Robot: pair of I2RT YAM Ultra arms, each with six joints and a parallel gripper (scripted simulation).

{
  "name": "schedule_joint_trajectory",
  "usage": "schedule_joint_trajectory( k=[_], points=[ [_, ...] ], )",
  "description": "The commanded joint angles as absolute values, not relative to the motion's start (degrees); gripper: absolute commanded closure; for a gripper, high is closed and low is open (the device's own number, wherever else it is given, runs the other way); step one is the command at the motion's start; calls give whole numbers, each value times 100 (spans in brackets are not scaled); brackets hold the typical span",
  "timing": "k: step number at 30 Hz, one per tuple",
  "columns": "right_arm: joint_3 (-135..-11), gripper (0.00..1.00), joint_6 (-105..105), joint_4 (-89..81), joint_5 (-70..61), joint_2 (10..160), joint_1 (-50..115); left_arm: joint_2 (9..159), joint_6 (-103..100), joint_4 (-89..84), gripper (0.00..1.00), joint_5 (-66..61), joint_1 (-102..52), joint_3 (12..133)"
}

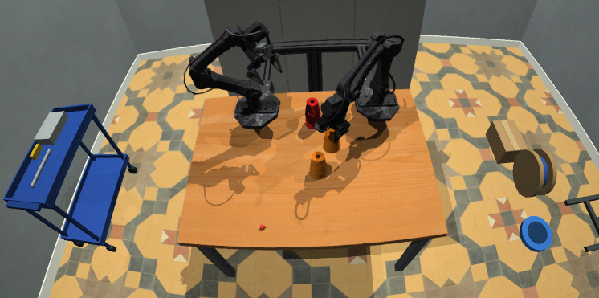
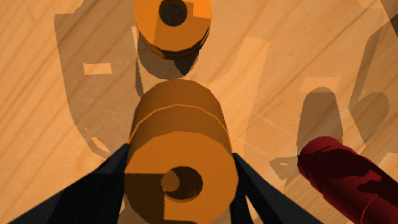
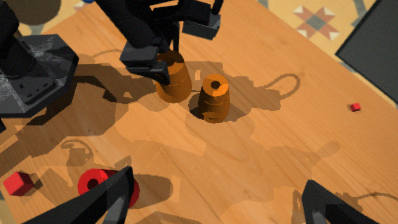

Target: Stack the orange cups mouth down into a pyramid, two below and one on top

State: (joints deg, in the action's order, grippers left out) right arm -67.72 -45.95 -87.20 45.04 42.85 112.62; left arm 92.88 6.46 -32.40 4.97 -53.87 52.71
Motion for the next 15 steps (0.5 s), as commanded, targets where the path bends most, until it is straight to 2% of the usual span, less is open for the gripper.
schedule_joint_trajectory(
  k=[1,15],
  points=[
    [-6698,0,-4640,-8786,4606,4326,11321,9398,729,-2806,100,445,-5299,5091],
    [-6698,0,-4640,-8786,4606,4326,11321,9830,803,-2041,100,417,-5221,4766]
  ],
)
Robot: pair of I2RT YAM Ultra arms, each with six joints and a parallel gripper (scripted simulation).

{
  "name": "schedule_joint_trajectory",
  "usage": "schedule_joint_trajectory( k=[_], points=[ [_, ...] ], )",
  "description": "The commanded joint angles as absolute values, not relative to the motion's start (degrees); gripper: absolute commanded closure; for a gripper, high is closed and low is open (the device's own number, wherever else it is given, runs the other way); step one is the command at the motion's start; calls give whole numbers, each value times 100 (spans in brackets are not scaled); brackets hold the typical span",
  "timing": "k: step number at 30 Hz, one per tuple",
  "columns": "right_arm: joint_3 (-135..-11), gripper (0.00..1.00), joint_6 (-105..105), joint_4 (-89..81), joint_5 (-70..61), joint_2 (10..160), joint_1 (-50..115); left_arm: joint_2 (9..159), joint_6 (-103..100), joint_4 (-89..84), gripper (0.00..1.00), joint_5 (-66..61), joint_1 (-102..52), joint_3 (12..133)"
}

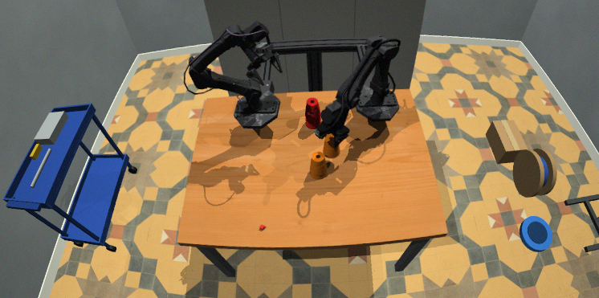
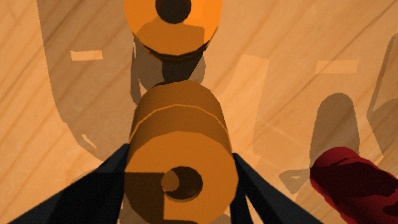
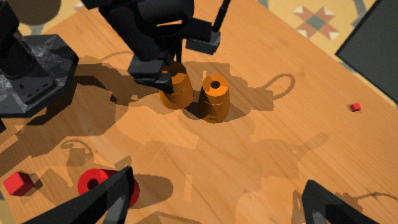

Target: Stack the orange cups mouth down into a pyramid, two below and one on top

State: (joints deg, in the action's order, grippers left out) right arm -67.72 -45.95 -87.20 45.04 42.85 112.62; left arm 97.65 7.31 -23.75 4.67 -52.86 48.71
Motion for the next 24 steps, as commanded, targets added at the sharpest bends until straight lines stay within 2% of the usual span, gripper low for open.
schedule_joint_trajectory(
  k=[1,24],
  points=[
    [-6698,0,-4640,-8786,4606,4326,11321,9862,808,-1988,100,416,-5217,4746],
    [-6698,0,-4640,-8786,4606,4326,11321,10329,867,-1288,100,398,-5155,4525]
  ],
)
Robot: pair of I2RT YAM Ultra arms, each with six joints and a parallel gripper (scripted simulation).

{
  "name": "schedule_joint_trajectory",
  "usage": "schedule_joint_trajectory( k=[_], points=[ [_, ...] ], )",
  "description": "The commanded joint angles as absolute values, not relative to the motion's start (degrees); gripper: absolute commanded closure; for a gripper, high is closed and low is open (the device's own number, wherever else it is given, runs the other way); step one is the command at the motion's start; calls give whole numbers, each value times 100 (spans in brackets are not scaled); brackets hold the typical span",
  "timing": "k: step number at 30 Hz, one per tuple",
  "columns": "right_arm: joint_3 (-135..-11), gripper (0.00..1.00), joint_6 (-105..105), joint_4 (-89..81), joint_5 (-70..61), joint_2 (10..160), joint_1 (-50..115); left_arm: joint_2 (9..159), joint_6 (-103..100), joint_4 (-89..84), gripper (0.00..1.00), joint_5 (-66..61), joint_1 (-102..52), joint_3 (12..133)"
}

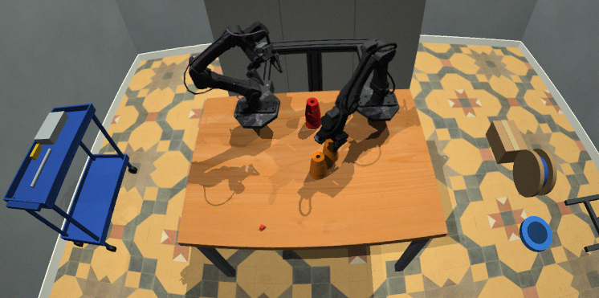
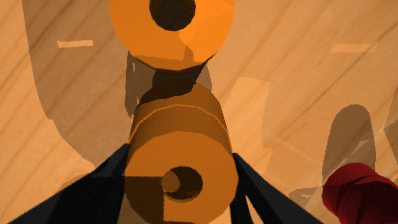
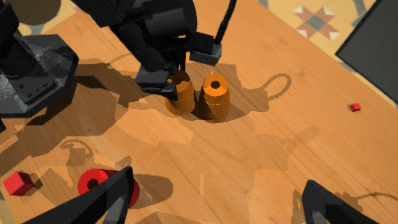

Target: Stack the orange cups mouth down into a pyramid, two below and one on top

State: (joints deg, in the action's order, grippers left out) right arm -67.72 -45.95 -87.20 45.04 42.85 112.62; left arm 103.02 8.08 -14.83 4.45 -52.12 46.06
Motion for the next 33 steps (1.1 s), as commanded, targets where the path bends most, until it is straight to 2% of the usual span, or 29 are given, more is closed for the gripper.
schedule_joint_trajectory(
  k=[1,33],
  points=[
    [-6698,0,-4640,-8786,4606,4326,11321,10311,868,-1286,100,399,-5154,4526],
    [-6698,0,-4640,-8786,4606,4326,11321,10499,892,-974,100,390,-5126,4431]
  ],
)
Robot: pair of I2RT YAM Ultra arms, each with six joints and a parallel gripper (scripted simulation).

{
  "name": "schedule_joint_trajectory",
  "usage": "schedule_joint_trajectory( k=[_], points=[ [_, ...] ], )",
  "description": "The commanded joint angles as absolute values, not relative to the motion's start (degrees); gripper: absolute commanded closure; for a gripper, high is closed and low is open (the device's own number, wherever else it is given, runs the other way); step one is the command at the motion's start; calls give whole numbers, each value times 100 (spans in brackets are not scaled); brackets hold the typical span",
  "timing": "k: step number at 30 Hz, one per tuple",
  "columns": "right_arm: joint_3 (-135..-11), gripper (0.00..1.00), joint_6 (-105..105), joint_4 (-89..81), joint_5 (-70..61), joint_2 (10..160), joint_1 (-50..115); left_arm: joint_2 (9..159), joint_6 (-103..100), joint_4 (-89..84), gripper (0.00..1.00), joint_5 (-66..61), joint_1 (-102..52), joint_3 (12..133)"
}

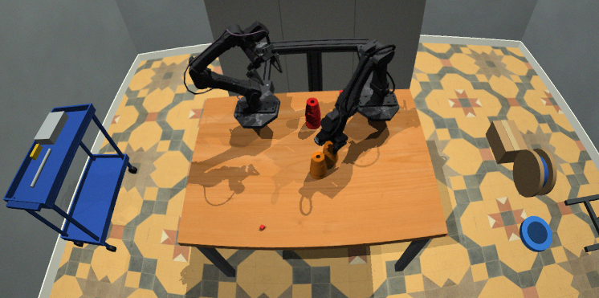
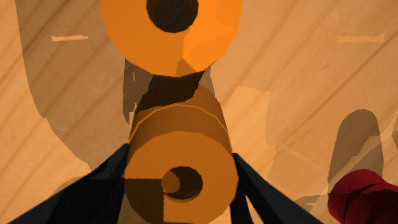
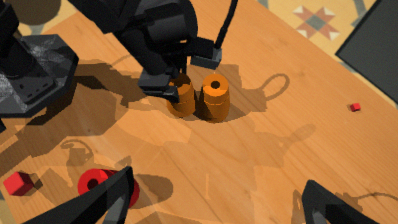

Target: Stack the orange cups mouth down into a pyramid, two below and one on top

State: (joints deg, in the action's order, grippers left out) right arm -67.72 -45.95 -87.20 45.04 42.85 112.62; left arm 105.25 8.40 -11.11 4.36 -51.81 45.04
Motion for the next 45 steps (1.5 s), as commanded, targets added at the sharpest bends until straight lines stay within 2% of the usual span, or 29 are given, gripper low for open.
schedule_joint_trajectory(
  k=[1,45],
  points=[
    [-6698,0,-4640,-8786,4606,4326,11321,10499,892,-974,100,390,-5126,4431],
    [-6698,0,-4640,-8786,4606,4326,11321,11068,953,-294,100,366,-5063,4274]
  ],
)
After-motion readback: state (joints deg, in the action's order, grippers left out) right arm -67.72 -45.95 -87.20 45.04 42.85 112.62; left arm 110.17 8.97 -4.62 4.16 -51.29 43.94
